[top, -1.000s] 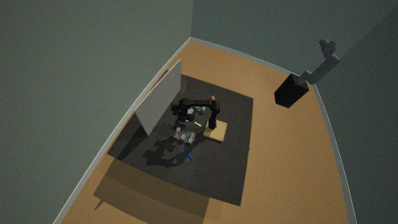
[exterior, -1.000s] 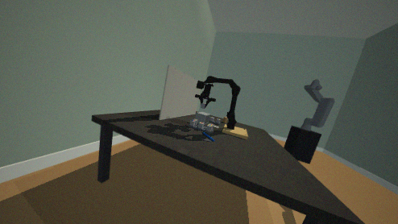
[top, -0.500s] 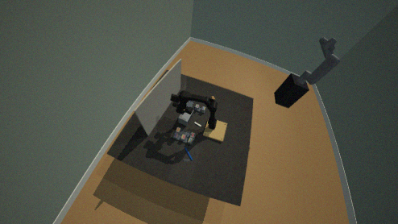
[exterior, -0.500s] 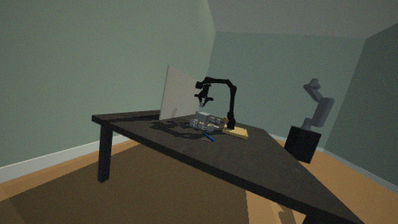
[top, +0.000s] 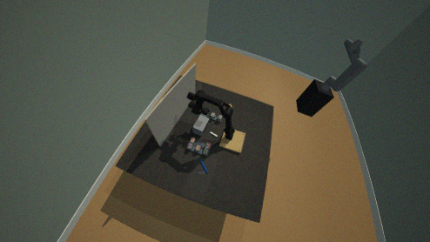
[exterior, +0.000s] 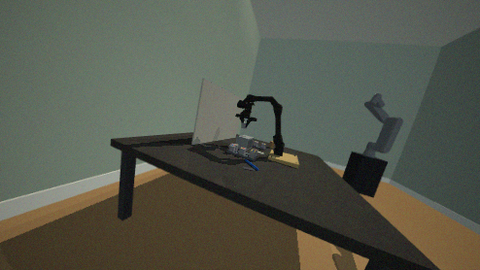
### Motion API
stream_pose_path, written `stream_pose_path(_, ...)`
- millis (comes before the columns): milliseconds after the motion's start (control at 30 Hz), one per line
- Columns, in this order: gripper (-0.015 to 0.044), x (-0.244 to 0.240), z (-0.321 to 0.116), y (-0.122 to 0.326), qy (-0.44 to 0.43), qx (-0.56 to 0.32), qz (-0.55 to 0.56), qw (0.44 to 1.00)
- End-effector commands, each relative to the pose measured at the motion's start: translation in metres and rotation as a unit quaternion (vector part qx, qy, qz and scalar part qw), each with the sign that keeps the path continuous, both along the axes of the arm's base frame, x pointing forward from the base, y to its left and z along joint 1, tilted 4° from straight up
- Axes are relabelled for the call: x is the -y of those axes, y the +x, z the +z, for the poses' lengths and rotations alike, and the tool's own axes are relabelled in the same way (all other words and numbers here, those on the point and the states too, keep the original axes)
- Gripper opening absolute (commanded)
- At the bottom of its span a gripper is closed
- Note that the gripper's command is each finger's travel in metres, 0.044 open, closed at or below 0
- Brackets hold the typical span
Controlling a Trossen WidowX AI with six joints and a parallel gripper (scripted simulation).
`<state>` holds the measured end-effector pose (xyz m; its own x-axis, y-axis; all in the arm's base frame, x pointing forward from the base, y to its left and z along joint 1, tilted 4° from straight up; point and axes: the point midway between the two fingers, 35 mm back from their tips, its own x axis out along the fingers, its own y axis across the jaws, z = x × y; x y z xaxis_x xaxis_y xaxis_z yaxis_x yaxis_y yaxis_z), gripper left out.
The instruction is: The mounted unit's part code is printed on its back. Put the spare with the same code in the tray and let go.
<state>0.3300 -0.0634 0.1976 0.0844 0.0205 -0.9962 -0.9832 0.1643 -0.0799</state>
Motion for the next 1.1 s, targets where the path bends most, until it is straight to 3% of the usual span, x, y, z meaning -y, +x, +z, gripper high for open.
stream_pose_path(0,0.0000,0.028,0.001,0.003,0.000,0.005,0.009,1.000)
stream_pose_path(700,0.0000,0.142,-0.012,-0.016,0.007,-0.005,0.079,0.997)
stream_pose_path(1067,0.0000,0.146,-0.015,-0.016,0.007,-0.005,0.081,0.997)
